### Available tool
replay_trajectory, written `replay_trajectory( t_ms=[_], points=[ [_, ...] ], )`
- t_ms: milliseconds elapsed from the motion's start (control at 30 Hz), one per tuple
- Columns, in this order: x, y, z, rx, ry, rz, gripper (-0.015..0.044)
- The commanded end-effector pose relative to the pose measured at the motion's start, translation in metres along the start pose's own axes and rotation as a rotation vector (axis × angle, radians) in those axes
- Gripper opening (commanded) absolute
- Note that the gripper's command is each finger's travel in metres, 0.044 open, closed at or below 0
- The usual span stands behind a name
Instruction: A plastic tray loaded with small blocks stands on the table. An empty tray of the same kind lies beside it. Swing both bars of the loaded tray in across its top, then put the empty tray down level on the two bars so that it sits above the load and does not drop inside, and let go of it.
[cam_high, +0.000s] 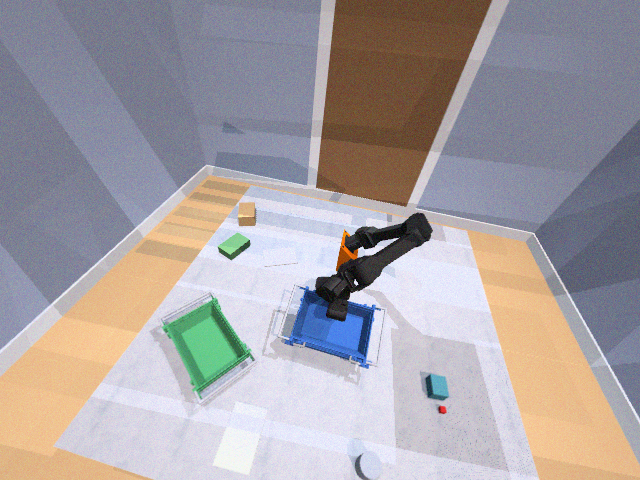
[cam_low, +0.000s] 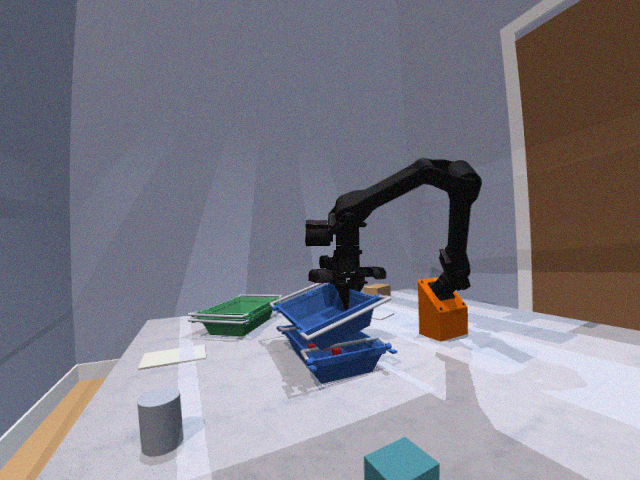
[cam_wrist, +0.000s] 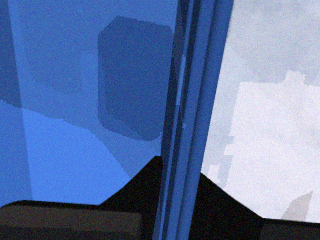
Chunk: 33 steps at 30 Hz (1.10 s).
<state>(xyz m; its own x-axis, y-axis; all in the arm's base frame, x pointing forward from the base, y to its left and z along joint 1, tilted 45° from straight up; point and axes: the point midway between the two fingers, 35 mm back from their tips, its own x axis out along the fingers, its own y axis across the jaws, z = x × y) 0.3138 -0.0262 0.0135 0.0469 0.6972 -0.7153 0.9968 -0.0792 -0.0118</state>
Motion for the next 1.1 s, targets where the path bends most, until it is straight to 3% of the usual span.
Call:
replay_trajectory(
  t_ms=[0,1067],
  points=[
    [0.004,-0.003,-0.002,-0.001,-0.002,-0.021,0.0000],
    [0.012,-0.007,-0.002,-0.001,-0.002,-0.021,0.0000]
  ],
)
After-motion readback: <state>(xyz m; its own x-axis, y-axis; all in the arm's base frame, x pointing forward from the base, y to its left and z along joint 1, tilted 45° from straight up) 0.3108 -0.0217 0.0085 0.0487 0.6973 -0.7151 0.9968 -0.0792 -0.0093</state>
